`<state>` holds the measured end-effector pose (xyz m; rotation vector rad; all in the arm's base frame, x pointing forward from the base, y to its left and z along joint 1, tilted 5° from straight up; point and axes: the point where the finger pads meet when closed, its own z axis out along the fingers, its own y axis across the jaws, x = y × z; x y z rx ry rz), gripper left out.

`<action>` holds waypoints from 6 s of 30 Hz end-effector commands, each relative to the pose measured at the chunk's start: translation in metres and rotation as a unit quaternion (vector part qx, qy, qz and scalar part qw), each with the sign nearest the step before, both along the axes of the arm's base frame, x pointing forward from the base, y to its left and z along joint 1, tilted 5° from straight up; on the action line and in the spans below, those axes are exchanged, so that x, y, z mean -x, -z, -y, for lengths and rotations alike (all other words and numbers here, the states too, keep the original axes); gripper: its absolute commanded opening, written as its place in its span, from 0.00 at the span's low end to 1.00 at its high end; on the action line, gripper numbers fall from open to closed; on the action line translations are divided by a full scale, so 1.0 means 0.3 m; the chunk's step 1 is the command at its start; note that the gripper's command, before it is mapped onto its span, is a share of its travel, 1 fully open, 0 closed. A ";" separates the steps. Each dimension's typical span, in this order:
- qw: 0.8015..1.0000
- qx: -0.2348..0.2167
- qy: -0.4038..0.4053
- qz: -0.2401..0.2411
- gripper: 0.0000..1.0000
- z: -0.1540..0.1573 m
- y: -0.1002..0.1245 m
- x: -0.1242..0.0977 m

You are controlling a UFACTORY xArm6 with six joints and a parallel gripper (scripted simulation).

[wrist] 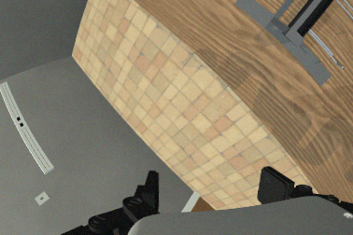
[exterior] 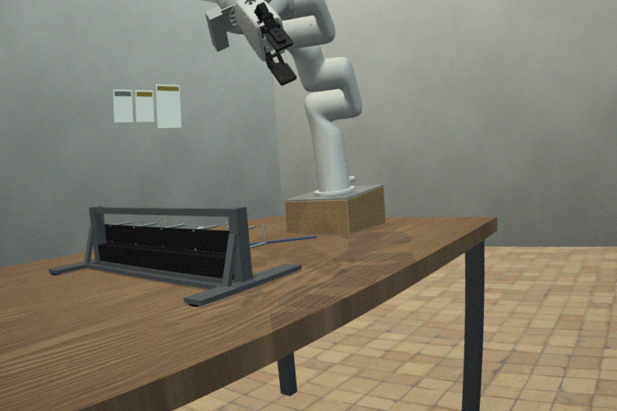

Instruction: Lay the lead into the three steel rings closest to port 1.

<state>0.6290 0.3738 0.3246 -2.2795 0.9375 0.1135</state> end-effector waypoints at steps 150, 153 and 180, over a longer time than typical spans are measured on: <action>0.938 0.341 -0.061 -0.024 0.00 1.366 0.807 1.108; 0.937 0.342 -0.072 -0.020 0.00 1.369 0.808 1.112; 0.936 0.343 -0.077 -0.018 0.33 1.370 0.808 1.114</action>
